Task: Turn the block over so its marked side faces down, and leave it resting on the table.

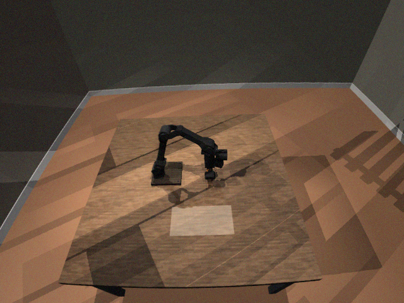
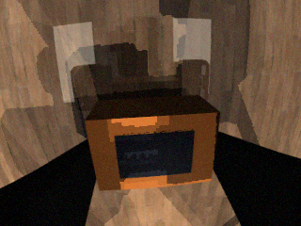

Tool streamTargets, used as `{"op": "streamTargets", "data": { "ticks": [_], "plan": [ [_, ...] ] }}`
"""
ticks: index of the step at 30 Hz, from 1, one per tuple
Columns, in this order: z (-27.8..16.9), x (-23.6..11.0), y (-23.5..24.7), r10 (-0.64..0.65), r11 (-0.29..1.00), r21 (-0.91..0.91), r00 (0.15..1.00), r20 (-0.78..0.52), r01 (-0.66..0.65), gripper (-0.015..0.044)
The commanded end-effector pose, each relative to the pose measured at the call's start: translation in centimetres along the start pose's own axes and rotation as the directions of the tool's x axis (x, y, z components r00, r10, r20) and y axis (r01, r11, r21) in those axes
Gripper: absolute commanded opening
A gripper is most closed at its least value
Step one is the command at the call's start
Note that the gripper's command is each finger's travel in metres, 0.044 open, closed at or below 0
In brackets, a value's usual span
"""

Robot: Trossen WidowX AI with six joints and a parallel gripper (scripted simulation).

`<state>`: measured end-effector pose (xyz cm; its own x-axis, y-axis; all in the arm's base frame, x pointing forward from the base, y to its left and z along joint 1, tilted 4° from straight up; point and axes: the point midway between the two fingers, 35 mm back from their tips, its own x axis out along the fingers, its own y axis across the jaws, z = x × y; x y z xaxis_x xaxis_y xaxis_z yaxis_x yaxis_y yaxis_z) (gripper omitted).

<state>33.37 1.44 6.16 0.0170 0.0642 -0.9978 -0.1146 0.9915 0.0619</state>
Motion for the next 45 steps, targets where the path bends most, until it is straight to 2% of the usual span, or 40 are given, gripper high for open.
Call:
{"op": "streamTargets", "data": {
  "ticks": [1, 17, 33, 45],
  "plan": [
    [0.1, -0.5, 0.0, 0.002, 1.0, -0.001, 1.0, 0.015, -0.002, 0.0],
    [0.2, 0.2, -0.1, 0.002, 1.0, 0.003, 0.963, 0.27, -0.003, 0.0],
    [-0.4, 0.2, 0.0, 0.002, 1.0, 0.0, 0.861, 0.508, -0.002, 0.0],
    [0.1, 1.0, -0.1, 0.0, 1.0, 0.001, 0.821, 0.571, -0.001, 0.0]
  ]
}}
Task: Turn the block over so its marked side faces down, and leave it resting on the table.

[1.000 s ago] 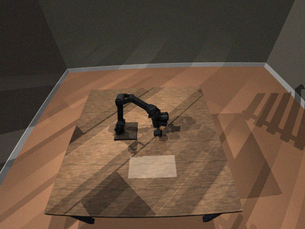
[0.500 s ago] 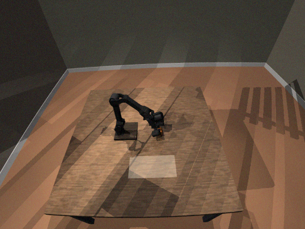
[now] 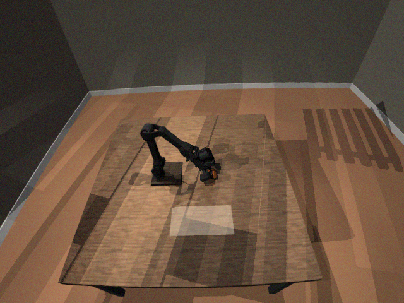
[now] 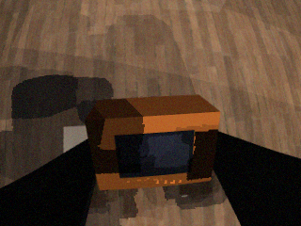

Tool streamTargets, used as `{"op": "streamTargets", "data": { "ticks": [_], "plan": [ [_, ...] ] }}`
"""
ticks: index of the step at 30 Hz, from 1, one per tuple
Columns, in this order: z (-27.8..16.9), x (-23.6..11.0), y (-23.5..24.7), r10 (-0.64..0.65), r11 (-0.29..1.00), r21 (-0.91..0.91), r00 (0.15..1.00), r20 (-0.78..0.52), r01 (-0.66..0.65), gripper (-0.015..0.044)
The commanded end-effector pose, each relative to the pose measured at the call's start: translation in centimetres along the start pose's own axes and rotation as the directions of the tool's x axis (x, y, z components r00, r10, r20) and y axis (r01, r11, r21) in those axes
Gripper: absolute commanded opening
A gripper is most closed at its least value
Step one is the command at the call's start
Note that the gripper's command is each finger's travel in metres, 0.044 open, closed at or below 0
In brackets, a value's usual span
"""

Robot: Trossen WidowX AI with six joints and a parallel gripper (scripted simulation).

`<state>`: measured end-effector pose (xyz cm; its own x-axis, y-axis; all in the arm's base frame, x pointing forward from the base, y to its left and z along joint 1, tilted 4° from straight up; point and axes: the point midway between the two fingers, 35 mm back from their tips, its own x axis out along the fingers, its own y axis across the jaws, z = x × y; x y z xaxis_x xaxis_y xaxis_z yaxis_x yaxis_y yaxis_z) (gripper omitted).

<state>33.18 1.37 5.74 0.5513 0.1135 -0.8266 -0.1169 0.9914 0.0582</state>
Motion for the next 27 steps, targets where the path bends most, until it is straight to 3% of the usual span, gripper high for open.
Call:
{"op": "streamTargets", "data": {
  "ticks": [1, 14, 27],
  "plan": [
    [0.0, 0.9, -0.1, 0.001, 1.0, 0.005, 0.999, 0.051, -0.002, 0.0],
    [-0.3, 3.3, -0.3, -0.003, 1.0, 0.008, 0.972, 0.235, 0.001, 0.0],
    [-1.2, 3.4, -0.2, -0.002, 1.0, 0.008, 0.912, 0.41, -0.001, 0.0]
  ]
}}
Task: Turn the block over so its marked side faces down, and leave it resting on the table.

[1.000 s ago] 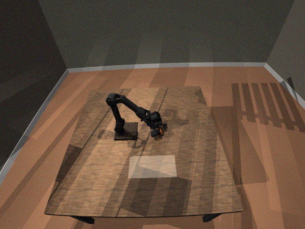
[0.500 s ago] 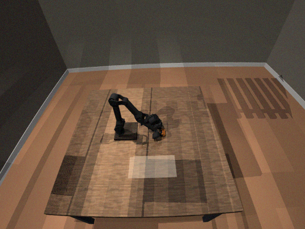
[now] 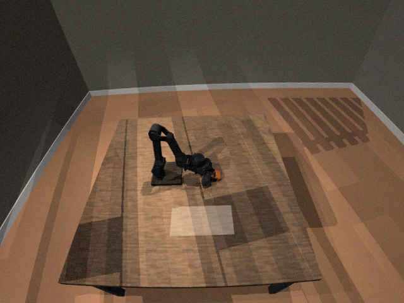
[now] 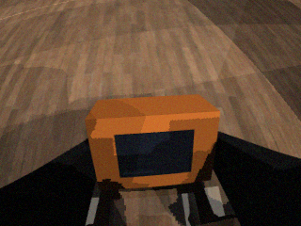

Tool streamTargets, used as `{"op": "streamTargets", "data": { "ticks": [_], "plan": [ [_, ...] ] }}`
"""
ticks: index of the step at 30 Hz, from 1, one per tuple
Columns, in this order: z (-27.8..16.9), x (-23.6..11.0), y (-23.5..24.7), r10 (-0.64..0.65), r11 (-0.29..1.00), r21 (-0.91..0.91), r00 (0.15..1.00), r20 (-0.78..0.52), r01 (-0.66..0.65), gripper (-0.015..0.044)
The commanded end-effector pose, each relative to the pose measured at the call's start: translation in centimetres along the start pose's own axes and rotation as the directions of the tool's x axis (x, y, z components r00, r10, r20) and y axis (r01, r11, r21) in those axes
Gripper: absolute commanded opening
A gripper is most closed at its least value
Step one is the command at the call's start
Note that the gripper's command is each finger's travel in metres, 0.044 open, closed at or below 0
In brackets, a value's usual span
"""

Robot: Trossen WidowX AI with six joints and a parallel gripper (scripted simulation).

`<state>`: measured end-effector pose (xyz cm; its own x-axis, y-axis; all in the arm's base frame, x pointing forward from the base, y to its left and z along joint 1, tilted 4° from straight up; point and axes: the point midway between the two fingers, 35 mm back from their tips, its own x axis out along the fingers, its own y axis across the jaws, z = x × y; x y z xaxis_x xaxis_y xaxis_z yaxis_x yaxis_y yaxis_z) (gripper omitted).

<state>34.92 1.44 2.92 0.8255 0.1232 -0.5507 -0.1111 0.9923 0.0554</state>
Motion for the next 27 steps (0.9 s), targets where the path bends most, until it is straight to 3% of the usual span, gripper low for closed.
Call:
{"op": "streamTargets", "data": {
  "ticks": [1, 10, 27],
  "plan": [
    [-1.1, -0.4, 0.2, 0.004, 1.0, 0.006, 0.999, 0.045, -0.005, 0.0],
    [-1.2, -1.8, 0.4, 0.007, 1.0, 0.005, 0.987, 0.162, -0.008, 0.0],
    [-1.0, -2.0, 0.4, 0.007, 1.0, 0.005, 0.982, 0.191, -0.008, 0.0]
  ]
}}
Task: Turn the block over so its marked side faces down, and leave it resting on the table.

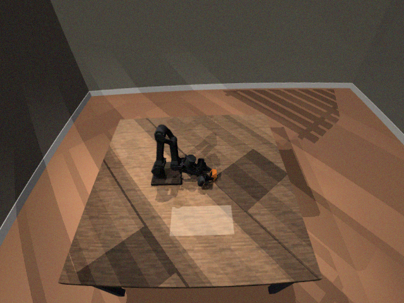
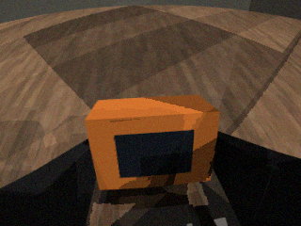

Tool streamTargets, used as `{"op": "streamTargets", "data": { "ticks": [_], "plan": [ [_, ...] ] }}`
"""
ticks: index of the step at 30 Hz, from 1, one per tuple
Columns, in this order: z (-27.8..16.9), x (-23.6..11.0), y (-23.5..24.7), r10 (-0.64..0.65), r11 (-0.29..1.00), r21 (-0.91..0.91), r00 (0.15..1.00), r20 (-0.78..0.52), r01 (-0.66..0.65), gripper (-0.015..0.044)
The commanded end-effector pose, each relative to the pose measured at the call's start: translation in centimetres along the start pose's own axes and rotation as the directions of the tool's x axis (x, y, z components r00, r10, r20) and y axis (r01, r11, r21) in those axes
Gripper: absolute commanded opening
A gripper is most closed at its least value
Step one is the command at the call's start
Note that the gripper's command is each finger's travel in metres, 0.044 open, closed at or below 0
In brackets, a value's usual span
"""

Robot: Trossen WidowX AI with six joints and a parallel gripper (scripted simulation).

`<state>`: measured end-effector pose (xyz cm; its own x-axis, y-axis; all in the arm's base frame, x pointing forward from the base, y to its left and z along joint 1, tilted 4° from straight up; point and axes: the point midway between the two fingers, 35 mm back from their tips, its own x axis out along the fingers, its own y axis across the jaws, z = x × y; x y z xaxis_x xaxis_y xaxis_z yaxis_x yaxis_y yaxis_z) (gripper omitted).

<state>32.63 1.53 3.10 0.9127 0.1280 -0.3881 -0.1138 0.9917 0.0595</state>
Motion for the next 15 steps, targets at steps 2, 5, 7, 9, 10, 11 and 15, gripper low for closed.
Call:
{"op": "streamTargets", "data": {
  "ticks": [2, 5, 7, 9, 10, 11, 15],
  "plan": [
    [0.11, -0.03, 0.04, 0.003, 1.0, 0.004, 1.0, 0.007, -0.003, 0.0],
    [0.11, -0.03, 0.04, 0.003, 1.0, 0.004, 1.0, 0.007, -0.003, 0.0026],
    [0.11, -0.03, 0.04, 0.003, 1.0, 0.004, 1.0, 0.007, -0.003, 0.0079],
    [0.11, -0.03, 0.04, 0.003, 1.0, 0.004, 1.0, 0.007, -0.003, 0.0131],
    [0.11, -0.03, 0.04, 0.003, 1.0, 0.004, 1.0, 0.007, -0.003, 0.0157],
    [0.11, -0.03, 0.04, 0.003, 1.0, 0.004, 1.0, 0.007, -0.003, 0.0184],
    [0.11, -0.03, 0.04, 0.003, 1.0, 0.004, 1.0, 0.007, -0.003, 0.0289]
  ]
}}
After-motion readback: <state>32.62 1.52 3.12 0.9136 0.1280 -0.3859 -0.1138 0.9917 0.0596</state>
